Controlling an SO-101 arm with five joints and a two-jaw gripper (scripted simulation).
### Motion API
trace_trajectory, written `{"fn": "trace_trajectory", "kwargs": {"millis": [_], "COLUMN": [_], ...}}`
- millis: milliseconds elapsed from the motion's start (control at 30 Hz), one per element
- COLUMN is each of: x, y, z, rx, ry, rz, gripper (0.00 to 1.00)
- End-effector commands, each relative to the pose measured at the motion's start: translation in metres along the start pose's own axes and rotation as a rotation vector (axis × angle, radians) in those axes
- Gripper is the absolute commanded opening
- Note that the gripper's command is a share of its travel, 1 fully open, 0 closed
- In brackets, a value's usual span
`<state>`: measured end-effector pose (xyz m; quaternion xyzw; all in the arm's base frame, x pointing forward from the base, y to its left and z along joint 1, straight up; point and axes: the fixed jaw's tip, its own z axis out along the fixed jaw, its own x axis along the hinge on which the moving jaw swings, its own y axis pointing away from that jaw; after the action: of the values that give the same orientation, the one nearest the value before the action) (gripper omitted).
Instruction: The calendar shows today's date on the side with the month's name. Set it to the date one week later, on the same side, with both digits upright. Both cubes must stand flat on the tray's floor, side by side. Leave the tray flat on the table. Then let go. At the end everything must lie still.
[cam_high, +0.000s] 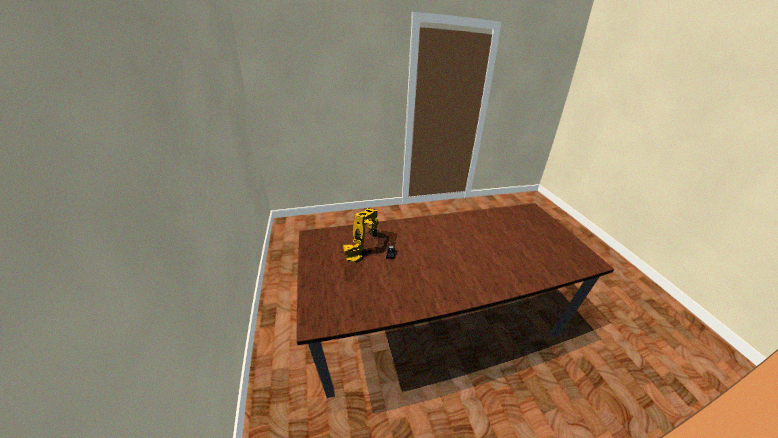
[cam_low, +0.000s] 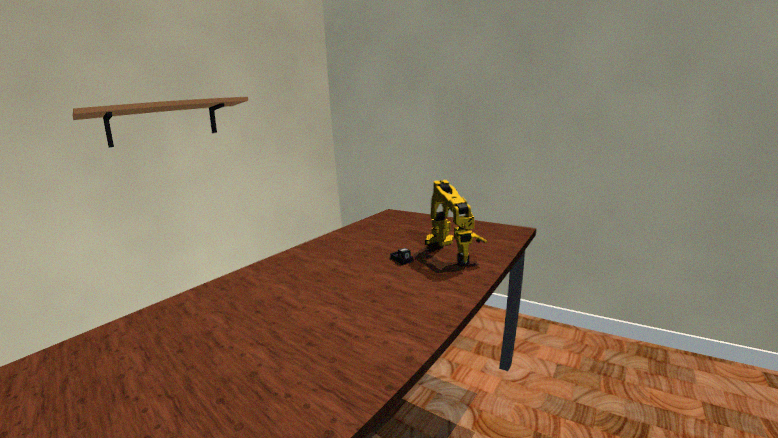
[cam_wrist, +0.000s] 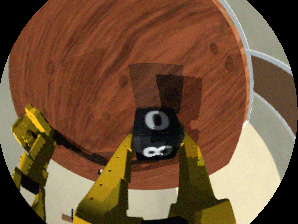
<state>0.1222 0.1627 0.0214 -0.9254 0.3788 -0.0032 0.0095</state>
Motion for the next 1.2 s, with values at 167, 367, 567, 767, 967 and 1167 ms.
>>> {"fn": "trace_trajectory", "kwargs": {"millis": [167, 367, 567, 767, 967, 1167], "x": [-0.0030, -0.0030, -0.0030, -0.0030, -0.0030, -0.0030], "y": [-0.0041, -0.0041, -0.0041, -0.0041, -0.0041, -0.0041], "z": [-0.0013, -0.0013, -0.0013, -0.0013, -0.0013, -0.0013], "rx": [0.033, 0.033, 0.033, 0.033, 0.033, 0.033], "ry": [-0.006, -0.006, -0.006, -0.006, -0.006, -0.006], "rz": [-0.013, -0.013, -0.013, -0.013, -0.013, -0.013], "gripper": [0.00, 0.04, 0.16, 0.18, 0.19, 0.24]}}
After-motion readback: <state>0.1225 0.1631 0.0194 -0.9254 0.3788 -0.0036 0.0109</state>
